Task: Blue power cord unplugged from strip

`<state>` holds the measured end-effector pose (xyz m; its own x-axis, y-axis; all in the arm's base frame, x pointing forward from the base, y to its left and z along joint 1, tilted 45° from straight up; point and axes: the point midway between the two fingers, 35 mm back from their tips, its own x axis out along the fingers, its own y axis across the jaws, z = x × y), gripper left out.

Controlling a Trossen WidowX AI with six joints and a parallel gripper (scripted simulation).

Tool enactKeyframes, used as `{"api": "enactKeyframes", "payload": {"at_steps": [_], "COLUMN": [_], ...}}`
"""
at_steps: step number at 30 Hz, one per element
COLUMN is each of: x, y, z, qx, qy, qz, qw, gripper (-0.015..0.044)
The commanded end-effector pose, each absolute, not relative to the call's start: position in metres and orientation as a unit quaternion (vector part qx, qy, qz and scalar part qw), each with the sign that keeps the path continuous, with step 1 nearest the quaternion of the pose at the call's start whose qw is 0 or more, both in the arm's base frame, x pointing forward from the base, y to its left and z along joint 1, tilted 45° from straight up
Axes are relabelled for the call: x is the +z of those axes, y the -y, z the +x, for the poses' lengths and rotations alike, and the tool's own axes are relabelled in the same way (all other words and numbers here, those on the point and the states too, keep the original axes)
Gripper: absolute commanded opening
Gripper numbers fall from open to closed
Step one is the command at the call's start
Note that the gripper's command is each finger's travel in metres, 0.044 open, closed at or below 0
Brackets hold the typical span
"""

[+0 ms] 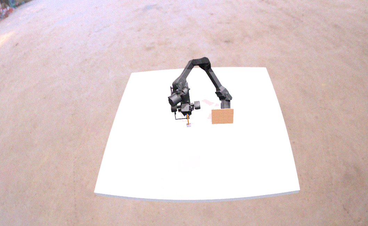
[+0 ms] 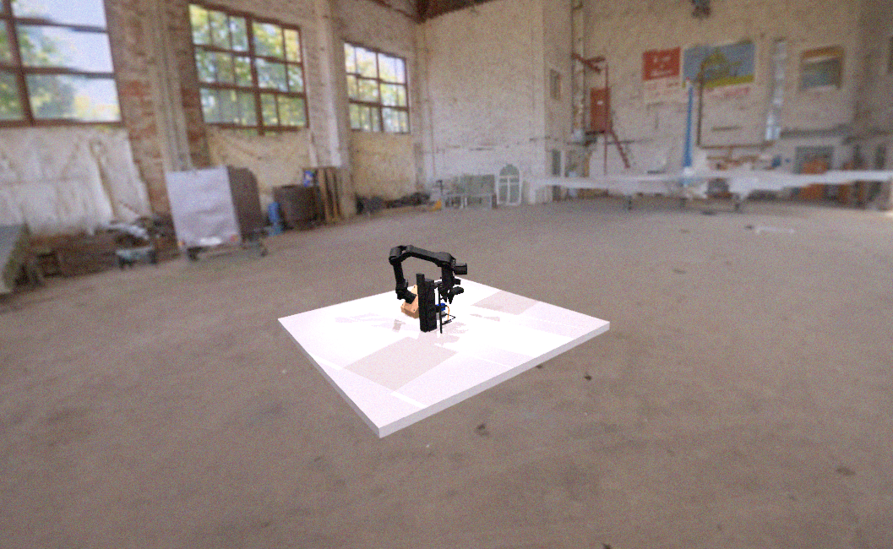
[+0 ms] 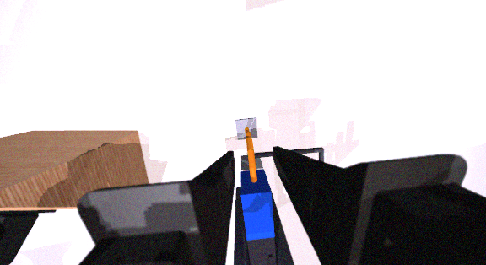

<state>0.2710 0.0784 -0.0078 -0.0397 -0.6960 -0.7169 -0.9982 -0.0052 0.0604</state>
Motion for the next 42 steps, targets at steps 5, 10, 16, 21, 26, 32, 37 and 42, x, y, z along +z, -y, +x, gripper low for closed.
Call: {"api": "enactKeyframes", "payload": {"at_steps": [5,10,16,21,26,32,37,42], "x": [-0.007,0.000,0.001,0.006,0.012,0.018,0.024,0.029], "y": [-0.078,-0.086,-0.085,-0.080,-0.074,-0.067,-0.062,-0.056], "z": [0.271,0.271,0.271,0.271,0.272,0.272,0.273,0.272], "qx": [0.296,0.299,0.299,0.299,0.299,0.299,0.299,0.299], "qy": [-0.656,-0.648,-0.648,-0.648,-0.648,-0.648,-0.648,-0.648], "qz": [-0.646,-0.655,-0.655,-0.655,-0.655,-0.655,-0.655,-0.655], "qw": [0.254,0.249,0.249,0.249,0.249,0.249,0.249,0.248], "gripper": [0.0160,0.0160,0.0160,0.0160,0.0160,0.0160,0.0160,0.0160]}}
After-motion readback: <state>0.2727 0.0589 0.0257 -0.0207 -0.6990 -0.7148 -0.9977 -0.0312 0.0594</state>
